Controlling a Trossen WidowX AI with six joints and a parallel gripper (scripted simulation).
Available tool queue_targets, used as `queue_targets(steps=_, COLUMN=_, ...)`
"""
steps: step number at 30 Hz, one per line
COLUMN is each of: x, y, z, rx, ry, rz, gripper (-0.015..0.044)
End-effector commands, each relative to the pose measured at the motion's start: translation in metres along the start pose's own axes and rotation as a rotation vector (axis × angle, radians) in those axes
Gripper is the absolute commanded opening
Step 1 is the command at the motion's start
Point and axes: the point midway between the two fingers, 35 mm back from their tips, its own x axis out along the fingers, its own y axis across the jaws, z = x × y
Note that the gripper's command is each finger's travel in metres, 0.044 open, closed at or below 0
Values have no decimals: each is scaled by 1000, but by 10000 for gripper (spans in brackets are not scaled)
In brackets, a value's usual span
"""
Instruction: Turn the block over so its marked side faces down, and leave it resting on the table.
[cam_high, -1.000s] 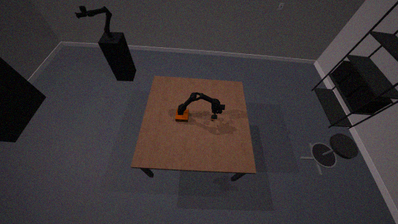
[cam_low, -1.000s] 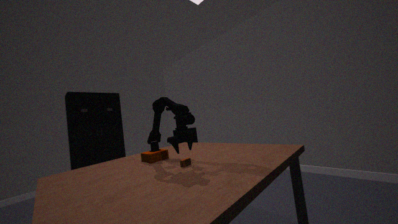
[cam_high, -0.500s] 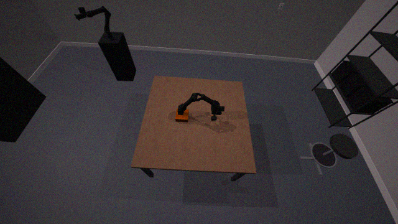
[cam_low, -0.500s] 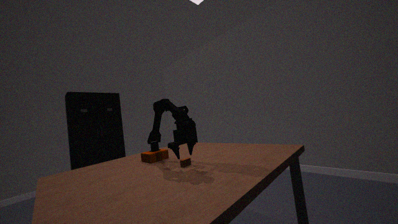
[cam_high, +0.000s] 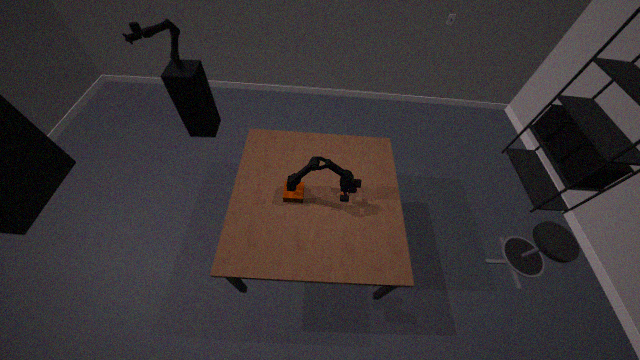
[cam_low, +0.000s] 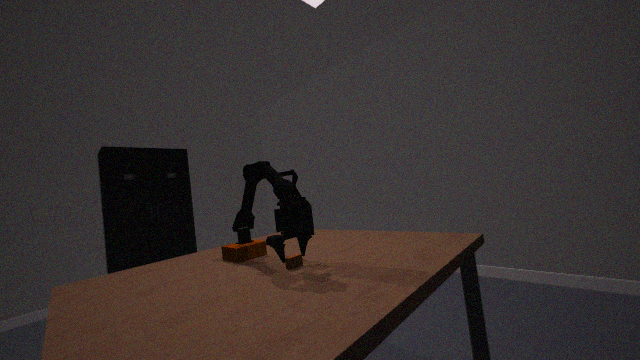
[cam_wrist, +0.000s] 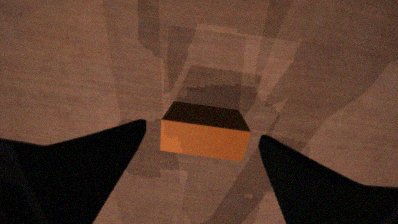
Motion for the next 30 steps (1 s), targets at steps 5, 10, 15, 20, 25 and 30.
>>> queue_targets(steps=5, x=5, y=0, z=0, rx=3, ry=1, rz=-3, gripper=335)
queue_targets(steps=10, x=5, y=0, z=0, rx=3, ry=1, rz=-3, gripper=263)
queue_targets(steps=15, x=5, y=0, z=0, rx=3, ry=1, rz=-3, gripper=229)
queue_targets(steps=20, x=5, y=0, z=0, rx=3, ry=1, rz=-3, gripper=196)
queue_targets(steps=25, x=5, y=0, z=0, rx=3, ry=1, rz=-3, gripper=163)
queue_targets(steps=30, x=0, y=0, z=0, rx=3, ry=0, rz=-3, gripper=90)
